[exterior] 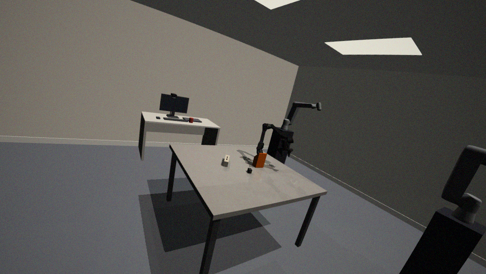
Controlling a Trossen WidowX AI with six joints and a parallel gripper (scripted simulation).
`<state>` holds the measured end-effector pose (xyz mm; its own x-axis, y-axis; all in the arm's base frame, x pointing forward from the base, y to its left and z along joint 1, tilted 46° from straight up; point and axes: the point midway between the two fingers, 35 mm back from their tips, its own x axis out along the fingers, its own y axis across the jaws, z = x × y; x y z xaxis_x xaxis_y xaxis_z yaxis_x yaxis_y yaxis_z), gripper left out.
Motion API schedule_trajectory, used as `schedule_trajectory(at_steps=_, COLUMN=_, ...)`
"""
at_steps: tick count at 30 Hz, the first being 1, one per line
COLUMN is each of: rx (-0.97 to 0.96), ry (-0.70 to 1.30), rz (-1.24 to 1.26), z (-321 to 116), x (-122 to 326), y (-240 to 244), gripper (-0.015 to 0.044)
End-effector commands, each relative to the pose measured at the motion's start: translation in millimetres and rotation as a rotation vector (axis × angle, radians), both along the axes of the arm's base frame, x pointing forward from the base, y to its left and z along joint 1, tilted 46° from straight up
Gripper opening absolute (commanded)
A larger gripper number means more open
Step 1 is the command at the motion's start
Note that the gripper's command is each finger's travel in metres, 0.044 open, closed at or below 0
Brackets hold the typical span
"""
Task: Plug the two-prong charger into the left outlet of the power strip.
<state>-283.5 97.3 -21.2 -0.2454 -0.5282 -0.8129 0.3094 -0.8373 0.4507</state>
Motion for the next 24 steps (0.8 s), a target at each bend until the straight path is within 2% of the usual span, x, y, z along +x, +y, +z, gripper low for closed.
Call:
schedule_trajectory(at_steps=1, rx=0.019, ry=-0.041, rz=-0.045, z=-8.4, x=12.2, y=16.7, gripper=0.044)
schedule_trajectory(at_steps=24, rx=0.053, ry=-0.27, rz=-0.353, z=-38.6, x=83.8, y=89.9, gripper=0.044)
